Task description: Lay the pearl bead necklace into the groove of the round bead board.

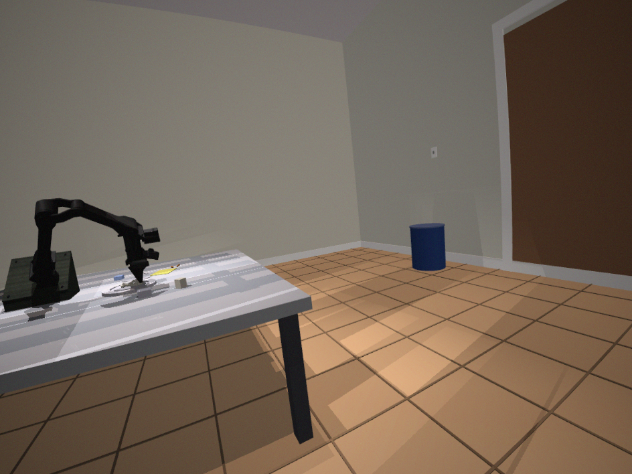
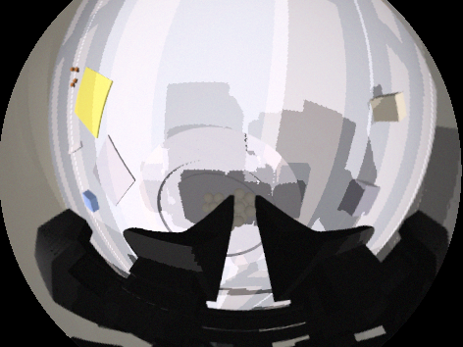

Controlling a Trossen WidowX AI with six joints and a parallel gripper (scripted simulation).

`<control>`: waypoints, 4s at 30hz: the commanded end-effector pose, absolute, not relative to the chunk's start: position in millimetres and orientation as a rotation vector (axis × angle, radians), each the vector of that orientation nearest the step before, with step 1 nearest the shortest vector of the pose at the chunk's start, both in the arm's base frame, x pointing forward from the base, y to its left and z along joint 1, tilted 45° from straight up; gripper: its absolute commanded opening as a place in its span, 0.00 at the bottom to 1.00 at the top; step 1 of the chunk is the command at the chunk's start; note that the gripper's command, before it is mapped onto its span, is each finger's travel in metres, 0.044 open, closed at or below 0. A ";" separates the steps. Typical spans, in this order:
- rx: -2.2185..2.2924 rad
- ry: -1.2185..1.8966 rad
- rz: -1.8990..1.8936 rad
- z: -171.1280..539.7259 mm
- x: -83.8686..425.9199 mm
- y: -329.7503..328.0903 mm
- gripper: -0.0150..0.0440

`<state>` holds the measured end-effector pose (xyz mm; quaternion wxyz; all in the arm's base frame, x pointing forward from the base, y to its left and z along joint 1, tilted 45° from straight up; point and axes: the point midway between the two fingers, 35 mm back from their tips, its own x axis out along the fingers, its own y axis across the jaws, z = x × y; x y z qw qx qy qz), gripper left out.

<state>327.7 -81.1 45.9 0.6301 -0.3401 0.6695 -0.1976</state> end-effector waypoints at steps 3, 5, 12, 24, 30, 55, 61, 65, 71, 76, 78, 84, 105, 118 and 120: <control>-0.779 1.534 -0.452 45.7 327.5 -81.3 0.34; -0.779 1.534 -0.452 45.7 327.5 -81.3 0.43; -0.779 1.534 -0.452 45.7 327.5 -81.3 0.74; -0.791 1.552 -0.450 54.0 324.3 -71.5 1.00; -0.786 1.546 -0.447 59.1 324.2 -66.4 1.00; -0.693 1.505 -0.532 54.8 322.3 -59.9 0.87; -0.313 1.309 -0.854 38.3 312.4 -35.0 0.60; -0.062 1.149 -1.048 28.2 304.3 -19.9 0.46; 0.031 1.085 -1.115 24.6 301.0 -14.5 0.46; 0.031 1.085 -1.115 24.6 301.0 -14.5 0.46; 0.031 1.085 -1.115 24.6 301.0 -14.5 0.46; 0.030 1.084 -1.116 13.3 301.2 -25.9 0.46; 0.030 1.083 -1.116 -0.8 301.8 -40.2 0.46; 0.042 1.082 -1.119 -1.2 301.8 -41.7 0.37; 0.042 1.082 -1.119 -1.2 301.8 -41.7 0.34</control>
